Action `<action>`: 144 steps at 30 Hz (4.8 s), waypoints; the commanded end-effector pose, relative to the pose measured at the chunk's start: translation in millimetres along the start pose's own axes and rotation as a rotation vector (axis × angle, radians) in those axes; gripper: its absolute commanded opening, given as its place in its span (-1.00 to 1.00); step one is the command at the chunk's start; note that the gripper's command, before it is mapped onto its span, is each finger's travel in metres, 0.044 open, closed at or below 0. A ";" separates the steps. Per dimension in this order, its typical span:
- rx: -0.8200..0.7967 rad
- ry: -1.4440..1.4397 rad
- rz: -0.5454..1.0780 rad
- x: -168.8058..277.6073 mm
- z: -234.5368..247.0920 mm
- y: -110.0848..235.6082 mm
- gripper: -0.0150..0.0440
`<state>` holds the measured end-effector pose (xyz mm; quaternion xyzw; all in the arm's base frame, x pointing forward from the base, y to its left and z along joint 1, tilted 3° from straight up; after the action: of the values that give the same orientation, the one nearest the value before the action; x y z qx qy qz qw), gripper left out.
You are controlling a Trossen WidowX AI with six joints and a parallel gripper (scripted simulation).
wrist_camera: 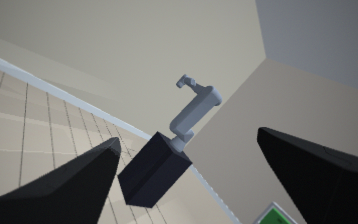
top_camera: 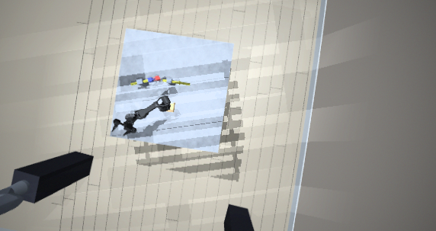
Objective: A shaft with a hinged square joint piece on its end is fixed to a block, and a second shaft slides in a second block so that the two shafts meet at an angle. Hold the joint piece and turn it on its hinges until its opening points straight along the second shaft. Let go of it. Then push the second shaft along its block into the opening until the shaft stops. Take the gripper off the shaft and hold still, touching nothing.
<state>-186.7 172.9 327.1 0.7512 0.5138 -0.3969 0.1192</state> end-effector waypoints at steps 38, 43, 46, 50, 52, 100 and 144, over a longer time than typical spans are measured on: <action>0.532 -0.606 0.919 152.2 -142.3 84.2 1.00; 0.629 -0.700 1.018 165.2 -156.4 108.8 1.00; 0.690 -0.758 1.075 171.9 -164.1 124.7 1.00; 0.782 -0.837 1.142 178.5 -172.6 147.8 1.00; 0.829 -0.877 1.174 181.1 -176.3 159.6 1.00; 2.049 -1.951 1.590 126.2 -166.5 443.0 1.00; 3.262 -2.036 0.471 134.3 -152.0 455.1 1.00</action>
<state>300.7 151.7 227.7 0.3051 0.6420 0.6224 0.3277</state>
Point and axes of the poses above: the point midway between the two fingers, 35 mm back from their tips, its own y axis back along the fingers, its own z axis across the jaws, x = y × z, the point moved 8 cm from there along y, back along the fingers, and after that the axes turned 2 degrees about -y, right-handed, at the moved point
